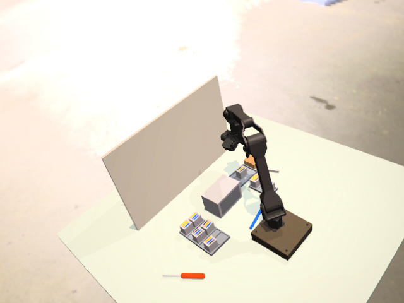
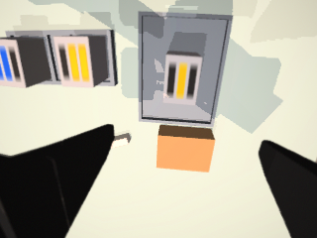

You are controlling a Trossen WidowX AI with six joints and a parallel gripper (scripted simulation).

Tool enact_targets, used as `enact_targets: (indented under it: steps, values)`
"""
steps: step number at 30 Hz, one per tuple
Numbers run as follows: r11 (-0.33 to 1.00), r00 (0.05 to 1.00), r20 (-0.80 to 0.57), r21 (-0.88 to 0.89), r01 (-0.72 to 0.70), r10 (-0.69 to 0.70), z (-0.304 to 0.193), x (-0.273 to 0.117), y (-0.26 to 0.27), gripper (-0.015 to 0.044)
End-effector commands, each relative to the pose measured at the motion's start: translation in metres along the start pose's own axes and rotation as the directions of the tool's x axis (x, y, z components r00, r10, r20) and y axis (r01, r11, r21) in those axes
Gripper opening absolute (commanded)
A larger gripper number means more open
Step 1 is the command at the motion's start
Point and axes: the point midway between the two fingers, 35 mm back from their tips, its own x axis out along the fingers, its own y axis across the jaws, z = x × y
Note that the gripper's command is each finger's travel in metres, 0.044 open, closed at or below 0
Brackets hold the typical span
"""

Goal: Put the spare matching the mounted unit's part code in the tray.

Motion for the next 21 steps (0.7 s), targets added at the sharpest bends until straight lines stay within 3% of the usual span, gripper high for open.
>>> enact_targets:
  steps: [1,21]
  values:
    - [1.000,1.000,0.004,-0.003,-0.015,0.015,0.0009,-0.0052,0.0026,0.0440]
    - [1.000,1.000,-0.004,0.000,0.008,-0.008,0.0000,-0.0064,0.0001,0.0440]
